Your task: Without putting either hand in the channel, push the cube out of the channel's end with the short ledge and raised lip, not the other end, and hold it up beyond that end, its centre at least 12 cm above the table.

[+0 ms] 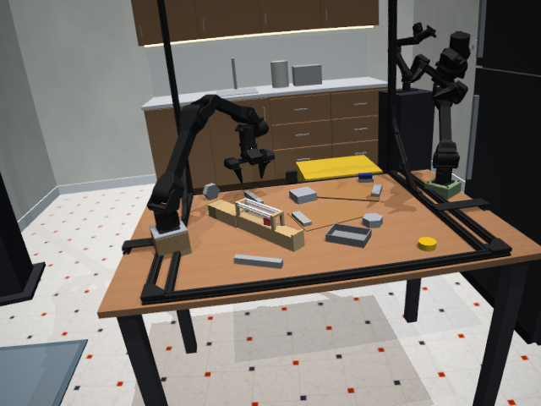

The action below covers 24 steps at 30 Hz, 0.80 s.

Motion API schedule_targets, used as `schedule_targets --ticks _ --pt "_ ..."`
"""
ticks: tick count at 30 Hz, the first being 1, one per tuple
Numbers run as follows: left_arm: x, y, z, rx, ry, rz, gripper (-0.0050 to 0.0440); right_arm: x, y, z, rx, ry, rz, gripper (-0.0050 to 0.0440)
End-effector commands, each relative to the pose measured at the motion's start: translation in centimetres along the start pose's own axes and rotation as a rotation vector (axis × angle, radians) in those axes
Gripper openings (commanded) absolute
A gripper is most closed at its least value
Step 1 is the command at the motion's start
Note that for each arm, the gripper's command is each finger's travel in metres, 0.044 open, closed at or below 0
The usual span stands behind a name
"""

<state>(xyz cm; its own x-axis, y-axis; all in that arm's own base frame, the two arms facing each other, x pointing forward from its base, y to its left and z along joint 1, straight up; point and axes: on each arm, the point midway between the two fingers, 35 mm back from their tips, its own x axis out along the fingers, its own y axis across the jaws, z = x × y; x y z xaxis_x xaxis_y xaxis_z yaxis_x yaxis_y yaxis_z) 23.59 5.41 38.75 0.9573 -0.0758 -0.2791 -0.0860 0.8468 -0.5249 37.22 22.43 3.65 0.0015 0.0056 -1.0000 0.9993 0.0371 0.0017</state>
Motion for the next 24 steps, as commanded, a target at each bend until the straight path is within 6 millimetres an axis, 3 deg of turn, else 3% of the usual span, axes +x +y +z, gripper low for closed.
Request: schedule_targets --ticks 1,12,15,24 --pt "2.1 -0.7 -0.2 -0.058 0.079 0.032 0.0400 0.1 0.0 0.0 0.000 -0.006 -0.002 0.0400" --pt "8.9 -5.8 -4.8 -0.088 0.331 0.223 0.0400 0.1 0.0 0.0 0.000 -0.006 -0.002 0.0400" --pt "9.3 -6.4 -5.4 -0.076 0.346 0.241 0.0400 0.1 0.0 0.0 0.000 -0.006 -0.002 0.0400" --pt "11.3 -13.9 -11.5 0.110 0.379 0.368 0.0400 0.1 0.0 0.0 0.000 -0.006 -0.002 0.0400"
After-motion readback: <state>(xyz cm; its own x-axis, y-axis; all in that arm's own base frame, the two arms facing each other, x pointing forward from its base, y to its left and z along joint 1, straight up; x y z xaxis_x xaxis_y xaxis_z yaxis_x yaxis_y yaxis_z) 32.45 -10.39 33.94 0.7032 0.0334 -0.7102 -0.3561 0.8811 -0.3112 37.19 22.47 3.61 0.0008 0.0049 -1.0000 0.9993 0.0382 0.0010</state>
